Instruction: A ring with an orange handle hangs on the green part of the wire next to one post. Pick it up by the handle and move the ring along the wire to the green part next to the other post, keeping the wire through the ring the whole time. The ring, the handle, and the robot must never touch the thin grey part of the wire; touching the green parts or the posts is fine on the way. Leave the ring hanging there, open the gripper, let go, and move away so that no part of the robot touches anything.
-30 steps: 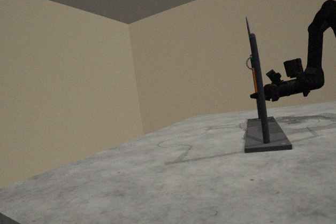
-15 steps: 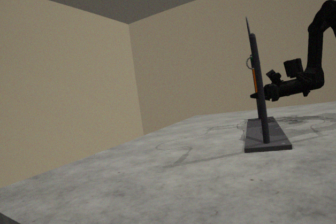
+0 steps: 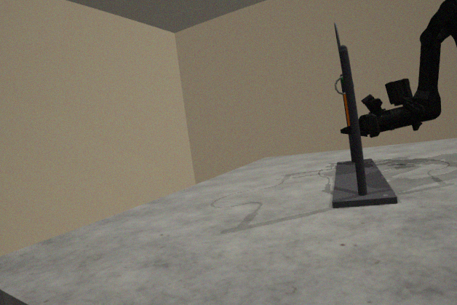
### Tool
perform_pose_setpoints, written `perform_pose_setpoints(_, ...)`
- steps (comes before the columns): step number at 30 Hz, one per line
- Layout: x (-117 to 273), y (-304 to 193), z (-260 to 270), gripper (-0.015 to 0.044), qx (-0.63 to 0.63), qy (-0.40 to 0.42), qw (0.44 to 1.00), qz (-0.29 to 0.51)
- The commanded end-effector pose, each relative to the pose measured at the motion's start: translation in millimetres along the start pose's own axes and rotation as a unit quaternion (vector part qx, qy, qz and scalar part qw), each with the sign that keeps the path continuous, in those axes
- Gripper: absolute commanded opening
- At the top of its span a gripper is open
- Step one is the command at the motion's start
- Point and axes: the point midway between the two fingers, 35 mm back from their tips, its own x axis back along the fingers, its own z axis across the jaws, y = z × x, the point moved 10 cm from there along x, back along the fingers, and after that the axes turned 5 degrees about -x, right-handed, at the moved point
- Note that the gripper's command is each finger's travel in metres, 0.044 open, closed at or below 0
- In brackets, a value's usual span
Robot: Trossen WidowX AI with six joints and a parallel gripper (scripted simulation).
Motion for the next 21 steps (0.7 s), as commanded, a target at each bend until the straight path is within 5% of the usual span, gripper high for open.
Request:
perform_pose_setpoints(1, 0.6, 11.5, 0.4, -0.0150, 0.008, -0.001, 1.000, -0.007)
perform_pose_setpoints(21, 0.9, 14.6, 0.7, -0.0150, 0.008, -0.002, 1.000, -0.007)
